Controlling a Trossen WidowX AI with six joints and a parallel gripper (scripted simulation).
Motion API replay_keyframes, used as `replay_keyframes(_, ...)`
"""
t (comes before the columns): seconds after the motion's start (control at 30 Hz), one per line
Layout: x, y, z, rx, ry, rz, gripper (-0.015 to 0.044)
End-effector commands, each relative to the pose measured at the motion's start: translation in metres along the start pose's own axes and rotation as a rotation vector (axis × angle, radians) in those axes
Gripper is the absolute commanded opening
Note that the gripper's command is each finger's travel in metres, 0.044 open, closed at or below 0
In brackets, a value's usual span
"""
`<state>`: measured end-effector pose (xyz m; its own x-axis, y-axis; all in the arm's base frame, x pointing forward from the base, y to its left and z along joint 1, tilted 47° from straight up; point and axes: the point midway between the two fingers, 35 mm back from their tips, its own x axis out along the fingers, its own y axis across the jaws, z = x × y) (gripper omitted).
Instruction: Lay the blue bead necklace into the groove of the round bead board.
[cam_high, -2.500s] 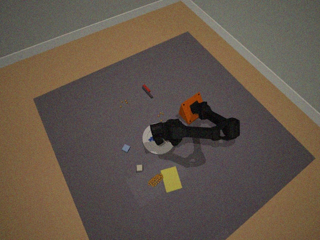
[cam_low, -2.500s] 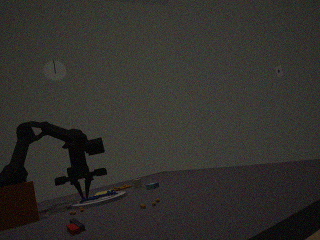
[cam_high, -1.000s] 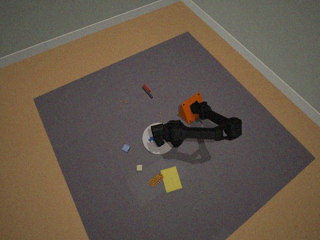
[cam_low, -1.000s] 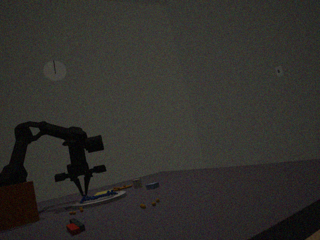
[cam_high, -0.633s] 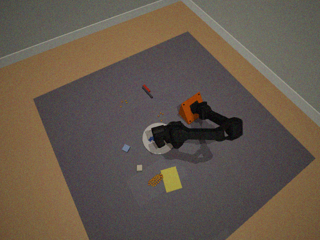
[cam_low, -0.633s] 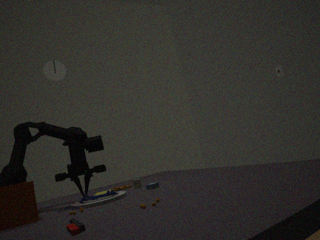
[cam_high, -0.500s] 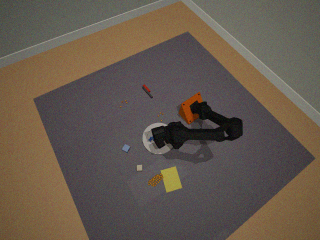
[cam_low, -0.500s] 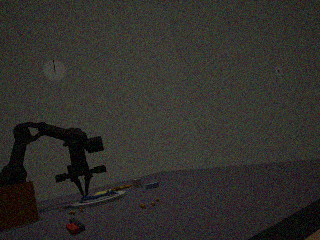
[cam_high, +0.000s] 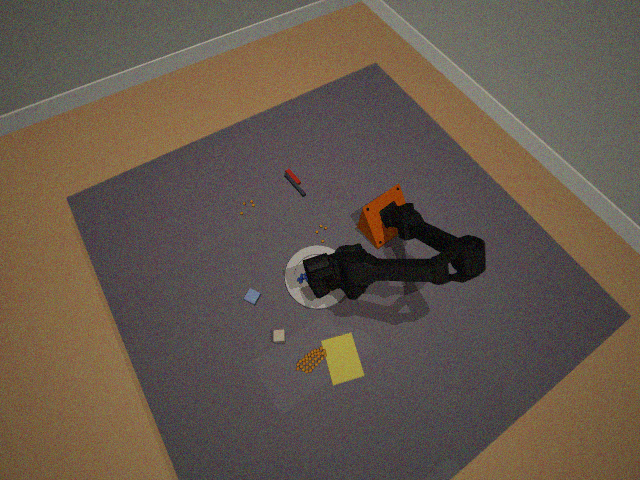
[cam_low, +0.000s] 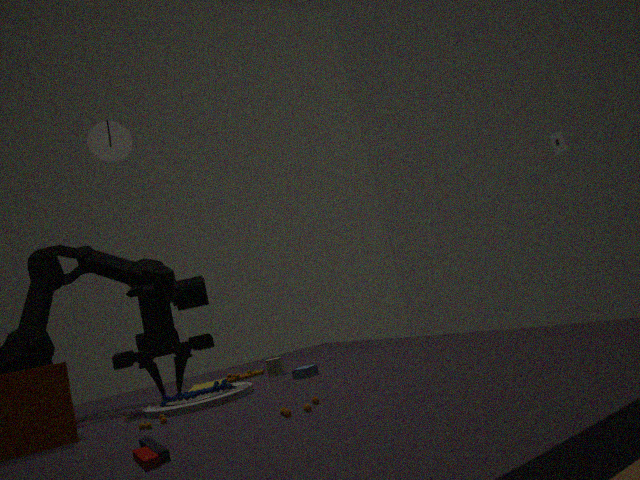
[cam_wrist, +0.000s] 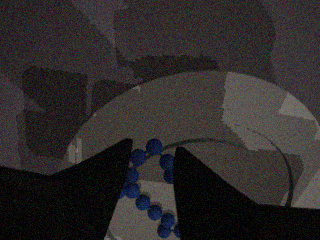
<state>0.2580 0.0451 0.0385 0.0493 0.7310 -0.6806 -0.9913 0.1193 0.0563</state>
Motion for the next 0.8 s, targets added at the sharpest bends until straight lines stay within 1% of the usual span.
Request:
replay_keyframes(0.0,0.0,0.0,0.0,0.0,0.002,0.002,0.0236)
replay_keyframes(0.13,0.0,0.0,0.0,0.0,0.003,0.003,0.0341)
replay_keyframes(0.27,-0.01,0.002,-0.001,0.003,0.007,0.008,0.044)
replay_keyframes(0.3,-0.003,0.002,0.0,0.005,0.001,0.008,0.044)
replay_keyframes(0.43,-0.011,0.002,0.0,0.003,0.008,0.009,0.044)
replay_keyframes(0.77,-0.012,0.002,0.0,0.003,0.008,0.009,0.044)
